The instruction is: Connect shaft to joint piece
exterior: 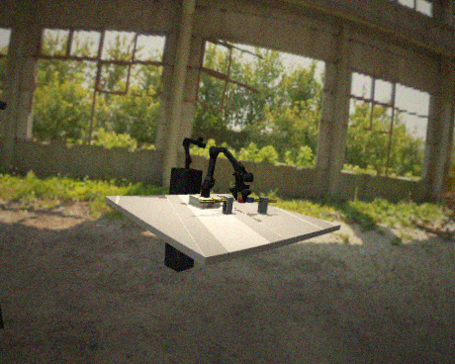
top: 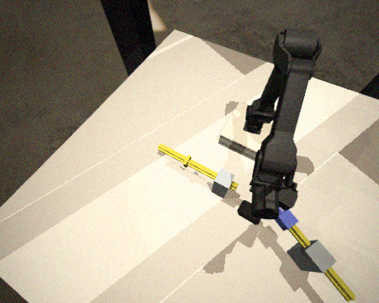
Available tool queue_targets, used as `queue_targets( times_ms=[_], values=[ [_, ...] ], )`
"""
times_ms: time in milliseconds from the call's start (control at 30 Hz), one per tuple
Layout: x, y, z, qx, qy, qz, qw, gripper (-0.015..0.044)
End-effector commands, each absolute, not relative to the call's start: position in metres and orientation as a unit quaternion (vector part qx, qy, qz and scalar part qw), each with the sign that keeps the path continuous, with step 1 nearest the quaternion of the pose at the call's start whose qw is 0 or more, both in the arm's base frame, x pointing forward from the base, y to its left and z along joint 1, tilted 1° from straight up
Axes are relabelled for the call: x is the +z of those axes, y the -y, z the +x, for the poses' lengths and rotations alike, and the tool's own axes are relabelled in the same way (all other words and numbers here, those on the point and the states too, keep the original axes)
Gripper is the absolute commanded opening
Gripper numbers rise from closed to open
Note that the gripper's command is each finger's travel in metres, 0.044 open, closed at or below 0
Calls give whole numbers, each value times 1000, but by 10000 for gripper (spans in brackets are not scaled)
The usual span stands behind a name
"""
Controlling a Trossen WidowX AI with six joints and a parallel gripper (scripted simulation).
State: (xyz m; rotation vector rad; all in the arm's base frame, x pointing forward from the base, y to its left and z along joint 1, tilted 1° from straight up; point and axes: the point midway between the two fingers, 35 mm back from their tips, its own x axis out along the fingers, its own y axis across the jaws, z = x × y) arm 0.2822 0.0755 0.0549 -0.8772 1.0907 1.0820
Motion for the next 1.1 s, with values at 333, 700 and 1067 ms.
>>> queue_targets(
  times_ms=[333,700,1067],
  values=[
    [66,-77,284,444,-504,-349,654,440],
    [100,-80,289,327,-593,-238,696,440],
    [136,-82,289,192,-656,-123,720,440]
  ],
)
